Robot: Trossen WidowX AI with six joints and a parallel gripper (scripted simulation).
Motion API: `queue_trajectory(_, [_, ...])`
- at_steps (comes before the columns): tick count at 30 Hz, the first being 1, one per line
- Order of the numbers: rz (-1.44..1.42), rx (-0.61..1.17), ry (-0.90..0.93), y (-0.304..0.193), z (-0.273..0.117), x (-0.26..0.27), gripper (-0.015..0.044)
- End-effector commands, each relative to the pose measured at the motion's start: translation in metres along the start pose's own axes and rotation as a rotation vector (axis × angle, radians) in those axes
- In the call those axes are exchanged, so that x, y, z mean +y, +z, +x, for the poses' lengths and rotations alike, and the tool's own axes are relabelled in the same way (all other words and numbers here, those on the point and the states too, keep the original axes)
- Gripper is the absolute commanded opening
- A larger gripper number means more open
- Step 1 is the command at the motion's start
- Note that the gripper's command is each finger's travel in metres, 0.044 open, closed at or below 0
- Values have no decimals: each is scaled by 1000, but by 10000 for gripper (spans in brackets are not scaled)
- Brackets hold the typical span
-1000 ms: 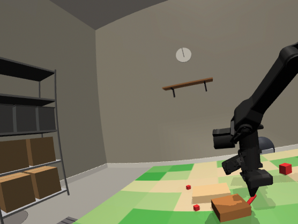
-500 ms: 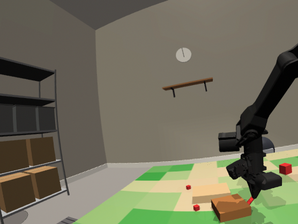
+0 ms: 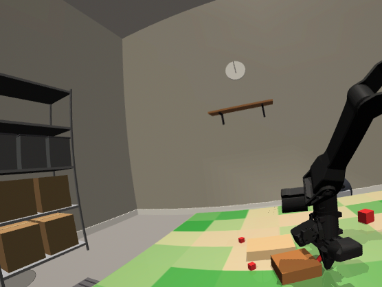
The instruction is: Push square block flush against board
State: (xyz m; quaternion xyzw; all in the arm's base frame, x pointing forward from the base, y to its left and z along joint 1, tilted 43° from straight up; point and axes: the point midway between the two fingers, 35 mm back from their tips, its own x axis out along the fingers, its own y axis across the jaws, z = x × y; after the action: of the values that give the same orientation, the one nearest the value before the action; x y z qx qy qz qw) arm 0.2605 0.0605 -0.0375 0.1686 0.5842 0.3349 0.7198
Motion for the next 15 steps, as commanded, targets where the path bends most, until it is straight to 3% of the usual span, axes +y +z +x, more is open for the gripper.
queue_trajectory(1, [3,-4,3,6,0,0,0])
queue_trajectory(15, [2,-4,2,26,-1,-1,0])
